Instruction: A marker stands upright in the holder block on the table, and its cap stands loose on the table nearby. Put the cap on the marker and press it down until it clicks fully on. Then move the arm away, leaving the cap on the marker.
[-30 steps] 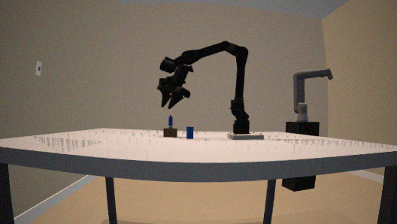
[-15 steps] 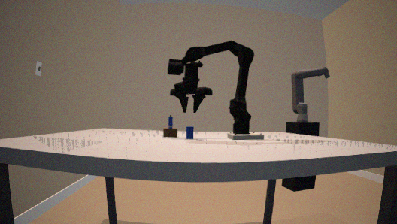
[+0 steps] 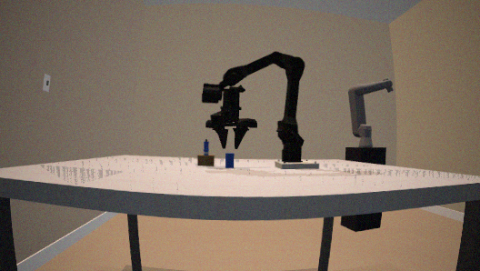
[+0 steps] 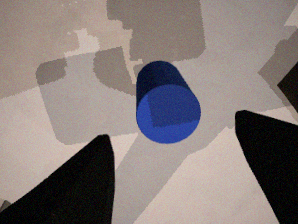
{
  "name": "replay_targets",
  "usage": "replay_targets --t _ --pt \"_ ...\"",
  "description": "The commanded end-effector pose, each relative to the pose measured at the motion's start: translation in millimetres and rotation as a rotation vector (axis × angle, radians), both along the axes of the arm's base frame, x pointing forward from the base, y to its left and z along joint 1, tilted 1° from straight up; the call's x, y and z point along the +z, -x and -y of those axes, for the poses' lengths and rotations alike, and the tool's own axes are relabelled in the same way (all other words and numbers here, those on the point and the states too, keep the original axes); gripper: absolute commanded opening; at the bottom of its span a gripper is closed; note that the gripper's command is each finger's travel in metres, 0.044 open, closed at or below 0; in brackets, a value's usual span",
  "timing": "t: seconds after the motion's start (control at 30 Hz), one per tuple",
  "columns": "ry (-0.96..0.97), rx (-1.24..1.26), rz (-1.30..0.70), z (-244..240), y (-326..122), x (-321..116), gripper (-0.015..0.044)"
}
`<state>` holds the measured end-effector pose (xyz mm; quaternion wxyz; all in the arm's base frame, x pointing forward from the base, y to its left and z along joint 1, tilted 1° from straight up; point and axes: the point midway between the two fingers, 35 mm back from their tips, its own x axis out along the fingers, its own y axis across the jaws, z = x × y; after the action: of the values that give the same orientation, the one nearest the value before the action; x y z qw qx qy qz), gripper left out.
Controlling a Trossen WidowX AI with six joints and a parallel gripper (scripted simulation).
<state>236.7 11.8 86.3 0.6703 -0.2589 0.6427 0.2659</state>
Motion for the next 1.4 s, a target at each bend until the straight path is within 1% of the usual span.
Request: replay_targets --t 0.0,1.0,1.13,1.37 --pt "0.004 -0.006 -0.003 0.3 -0.2 -7.3 0.0249" --pt "0.004 -0.006 -0.003 -1.3 -1.4 -52.7 0.0249" --pt "0.004 -0.006 -0.003 -1.3 -1.4 -52.7 0.0144" --pt "0.004 -0.006 -0.004 -1.7 -0.9 -52.7 0.0097"
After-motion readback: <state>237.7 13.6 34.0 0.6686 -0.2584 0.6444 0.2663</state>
